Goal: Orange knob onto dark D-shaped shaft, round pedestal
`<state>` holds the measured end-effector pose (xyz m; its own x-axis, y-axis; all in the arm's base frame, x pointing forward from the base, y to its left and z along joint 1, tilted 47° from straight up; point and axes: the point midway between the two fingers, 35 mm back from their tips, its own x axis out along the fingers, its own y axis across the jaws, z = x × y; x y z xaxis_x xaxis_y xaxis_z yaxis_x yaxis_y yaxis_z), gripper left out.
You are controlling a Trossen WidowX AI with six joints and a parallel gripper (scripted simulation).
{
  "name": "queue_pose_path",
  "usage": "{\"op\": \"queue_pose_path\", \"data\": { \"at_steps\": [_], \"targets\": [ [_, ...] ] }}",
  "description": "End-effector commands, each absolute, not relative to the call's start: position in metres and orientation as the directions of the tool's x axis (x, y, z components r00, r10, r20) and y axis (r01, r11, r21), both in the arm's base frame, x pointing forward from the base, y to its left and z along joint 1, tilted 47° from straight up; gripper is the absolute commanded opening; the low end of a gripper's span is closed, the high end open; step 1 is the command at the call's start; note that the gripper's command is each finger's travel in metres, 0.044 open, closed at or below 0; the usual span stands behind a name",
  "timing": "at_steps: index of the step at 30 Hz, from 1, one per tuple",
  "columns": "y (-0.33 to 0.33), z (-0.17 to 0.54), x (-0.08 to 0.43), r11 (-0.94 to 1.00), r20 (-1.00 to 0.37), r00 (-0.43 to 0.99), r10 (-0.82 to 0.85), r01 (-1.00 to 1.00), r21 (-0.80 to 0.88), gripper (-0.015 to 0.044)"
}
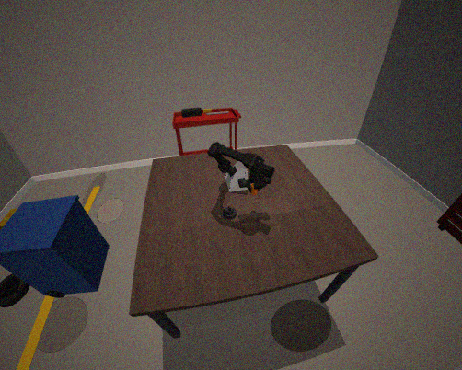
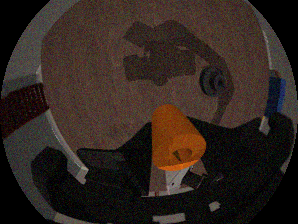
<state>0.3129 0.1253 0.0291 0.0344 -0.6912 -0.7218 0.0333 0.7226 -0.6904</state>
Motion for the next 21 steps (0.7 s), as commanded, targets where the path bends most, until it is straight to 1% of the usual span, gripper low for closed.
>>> {"op": "queue_pose_path", "data": {
  "at_steps": [1,21],
  "targets": [
    [0.12,0.037,0.316,0.728,-0.726,0.045,-0.686,0.035,-0.685,0.0],
    [0.07,0.068,0.334,0.727,-0.725,0.051,-0.687,0.037,-0.686,0.0]
  ]
}}
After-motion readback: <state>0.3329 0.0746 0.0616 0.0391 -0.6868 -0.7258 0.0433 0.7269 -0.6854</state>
